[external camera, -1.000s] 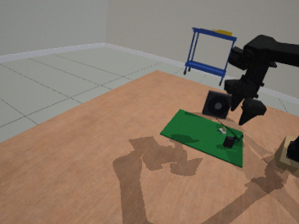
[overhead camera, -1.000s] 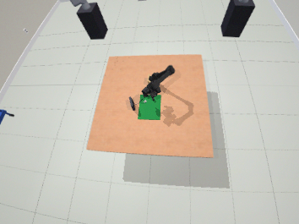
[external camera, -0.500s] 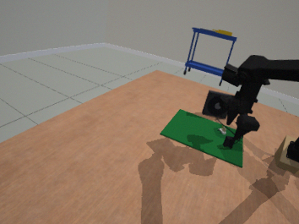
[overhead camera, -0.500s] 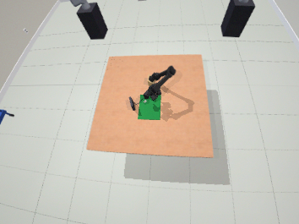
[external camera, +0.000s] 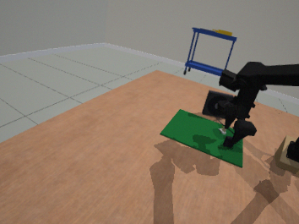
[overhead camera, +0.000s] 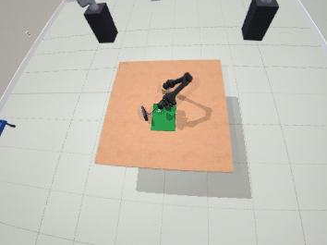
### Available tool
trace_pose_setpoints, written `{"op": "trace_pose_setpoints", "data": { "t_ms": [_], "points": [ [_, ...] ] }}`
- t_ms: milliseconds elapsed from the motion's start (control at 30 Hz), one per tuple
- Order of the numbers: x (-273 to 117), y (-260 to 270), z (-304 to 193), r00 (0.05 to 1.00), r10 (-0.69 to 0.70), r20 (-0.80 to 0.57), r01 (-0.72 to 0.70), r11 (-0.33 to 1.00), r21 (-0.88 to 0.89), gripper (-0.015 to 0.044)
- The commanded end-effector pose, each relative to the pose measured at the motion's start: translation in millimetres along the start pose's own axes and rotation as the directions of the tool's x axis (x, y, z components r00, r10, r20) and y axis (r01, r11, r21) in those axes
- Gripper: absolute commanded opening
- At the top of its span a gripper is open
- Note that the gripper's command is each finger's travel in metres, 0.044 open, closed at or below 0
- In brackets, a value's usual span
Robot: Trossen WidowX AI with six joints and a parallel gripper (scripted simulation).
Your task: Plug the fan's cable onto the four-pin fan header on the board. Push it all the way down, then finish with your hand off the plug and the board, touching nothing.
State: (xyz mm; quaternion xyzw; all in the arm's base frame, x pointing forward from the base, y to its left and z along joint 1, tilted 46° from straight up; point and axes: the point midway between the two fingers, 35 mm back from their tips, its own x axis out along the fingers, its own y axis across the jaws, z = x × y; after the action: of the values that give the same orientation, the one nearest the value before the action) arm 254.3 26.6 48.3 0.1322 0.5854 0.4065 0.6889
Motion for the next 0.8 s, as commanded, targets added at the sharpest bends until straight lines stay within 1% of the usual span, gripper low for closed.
{"op": "trace_pose_setpoints", "data": {
  "t_ms": [0,500,767],
  "points": [
    [9.7,1.6,-2.3,1.000,0.010,-0.003,-0.010,1.000,0.010,0.0440],
    [33.5,3.1,-3.1,1.000,0.013,-0.002,-0.013,1.000,0.010,0.0440],
    [34.5,3.2,-3.2,1.000,0.013,-0.002,-0.013,1.000,0.010,0.0440]
  ]
}}
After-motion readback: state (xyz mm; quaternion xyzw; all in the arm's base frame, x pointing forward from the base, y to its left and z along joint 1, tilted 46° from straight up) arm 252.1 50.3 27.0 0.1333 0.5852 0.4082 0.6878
